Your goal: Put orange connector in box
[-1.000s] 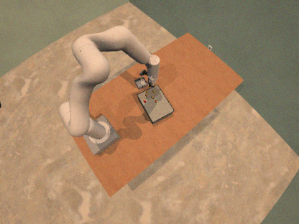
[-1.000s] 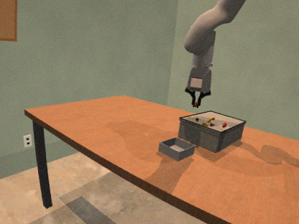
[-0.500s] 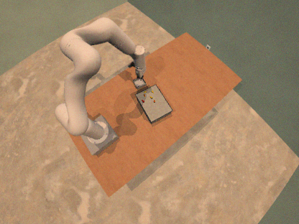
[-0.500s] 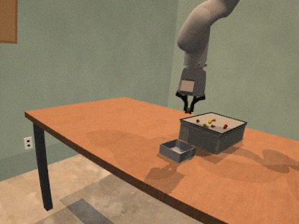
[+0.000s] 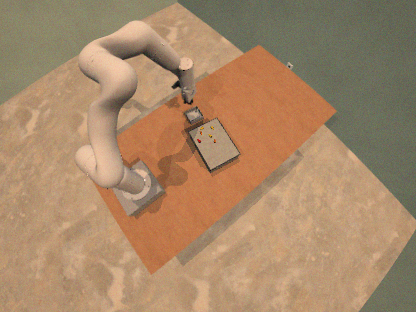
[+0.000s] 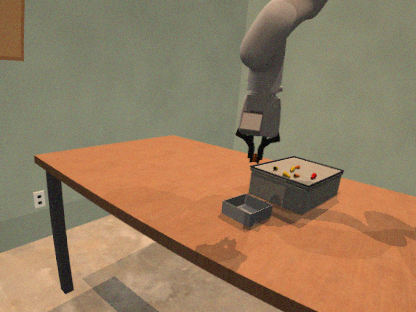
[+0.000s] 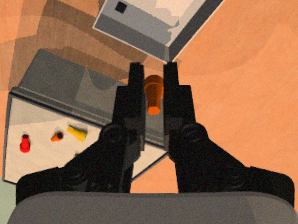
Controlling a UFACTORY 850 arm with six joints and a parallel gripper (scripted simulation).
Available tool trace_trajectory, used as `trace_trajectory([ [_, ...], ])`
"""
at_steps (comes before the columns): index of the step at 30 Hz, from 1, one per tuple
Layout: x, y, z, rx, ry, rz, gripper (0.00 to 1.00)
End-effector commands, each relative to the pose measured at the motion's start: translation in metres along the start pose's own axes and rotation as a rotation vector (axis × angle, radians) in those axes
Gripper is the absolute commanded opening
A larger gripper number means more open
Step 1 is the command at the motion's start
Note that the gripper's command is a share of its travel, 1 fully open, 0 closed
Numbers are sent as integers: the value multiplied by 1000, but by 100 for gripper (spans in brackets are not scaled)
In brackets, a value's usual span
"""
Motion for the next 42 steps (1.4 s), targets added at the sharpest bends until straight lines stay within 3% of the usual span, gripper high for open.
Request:
trace_trajectory([
  [1, -1, 3, 2, 0, -2, -1, 2],
  [13, 0, 3, 2, 0, -2, -1, 2],
  [20, 18, 3, 2, 0, -2, -1, 2],
  [34, 132, 3, 2, 0, -2, -1, 2],
  [42, 152, 3, 2, 0, -2, -1, 2],
])
Point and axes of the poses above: the point where the finger pads meet when closed, its own x axis out along the fingers, its own z axis across the jaws, y = z × x, the point moved 4 cm from there along -x, back along the fingers, and after that the axes turned 2 degrees about x, right-handed, at the moved point
